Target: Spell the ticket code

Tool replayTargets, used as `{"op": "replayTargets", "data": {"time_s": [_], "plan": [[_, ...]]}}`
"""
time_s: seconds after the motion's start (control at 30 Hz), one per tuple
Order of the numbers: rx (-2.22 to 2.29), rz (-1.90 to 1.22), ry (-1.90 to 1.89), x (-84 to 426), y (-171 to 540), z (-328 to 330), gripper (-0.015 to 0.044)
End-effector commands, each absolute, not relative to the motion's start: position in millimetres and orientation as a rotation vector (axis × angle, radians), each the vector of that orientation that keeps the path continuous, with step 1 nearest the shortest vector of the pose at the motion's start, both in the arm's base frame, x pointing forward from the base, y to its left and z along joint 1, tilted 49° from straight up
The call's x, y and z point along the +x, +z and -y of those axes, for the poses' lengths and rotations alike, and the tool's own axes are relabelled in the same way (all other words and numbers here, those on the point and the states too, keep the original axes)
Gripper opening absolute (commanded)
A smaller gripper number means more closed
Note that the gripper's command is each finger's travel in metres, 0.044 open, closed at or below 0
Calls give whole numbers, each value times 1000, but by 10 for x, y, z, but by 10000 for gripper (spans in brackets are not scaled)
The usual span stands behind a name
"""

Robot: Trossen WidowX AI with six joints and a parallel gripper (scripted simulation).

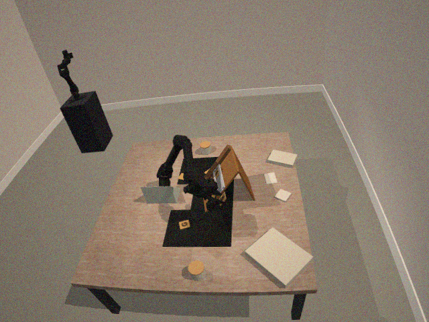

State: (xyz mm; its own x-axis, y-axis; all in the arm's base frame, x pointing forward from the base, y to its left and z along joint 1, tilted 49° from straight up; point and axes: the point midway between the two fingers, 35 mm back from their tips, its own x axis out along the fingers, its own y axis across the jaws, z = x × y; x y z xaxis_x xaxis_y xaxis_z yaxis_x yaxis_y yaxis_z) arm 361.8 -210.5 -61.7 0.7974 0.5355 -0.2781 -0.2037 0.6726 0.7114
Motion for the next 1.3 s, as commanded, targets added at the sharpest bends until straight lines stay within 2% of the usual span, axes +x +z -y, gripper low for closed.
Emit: {"op": "replayTargets", "data": {"time_s": [0.0, 1.27], "plan": [[720, -500, 432, 3612, -598, 2094, 0], [721, -501, 432, 3575, -468, 1962, 0]]}}
